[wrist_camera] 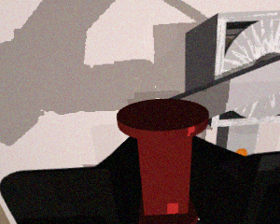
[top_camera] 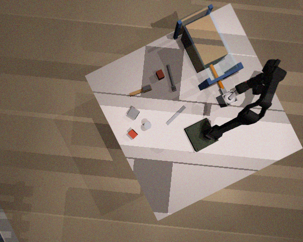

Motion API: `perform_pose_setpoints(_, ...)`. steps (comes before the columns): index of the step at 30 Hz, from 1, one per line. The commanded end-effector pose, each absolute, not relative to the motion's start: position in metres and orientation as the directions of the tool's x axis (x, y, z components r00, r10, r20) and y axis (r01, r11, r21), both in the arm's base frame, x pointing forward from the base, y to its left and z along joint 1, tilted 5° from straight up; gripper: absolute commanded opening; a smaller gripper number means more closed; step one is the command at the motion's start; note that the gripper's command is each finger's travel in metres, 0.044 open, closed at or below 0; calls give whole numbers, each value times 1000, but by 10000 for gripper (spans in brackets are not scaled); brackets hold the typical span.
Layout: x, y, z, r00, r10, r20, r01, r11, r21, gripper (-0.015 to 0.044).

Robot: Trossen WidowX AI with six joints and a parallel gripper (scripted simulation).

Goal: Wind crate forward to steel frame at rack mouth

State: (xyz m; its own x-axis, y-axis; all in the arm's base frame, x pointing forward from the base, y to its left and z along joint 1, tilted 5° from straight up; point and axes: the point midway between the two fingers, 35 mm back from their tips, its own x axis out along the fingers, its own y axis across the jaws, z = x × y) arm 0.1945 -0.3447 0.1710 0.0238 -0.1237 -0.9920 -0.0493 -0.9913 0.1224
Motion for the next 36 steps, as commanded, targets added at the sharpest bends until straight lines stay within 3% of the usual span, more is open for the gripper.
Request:
perform_pose_setpoints(1,216,-332,170,58,-101,-993,-22,-995,100,0)
perform_pose_setpoints(36,247,-302,169,61,-98,-993,-22,-995,97,0)
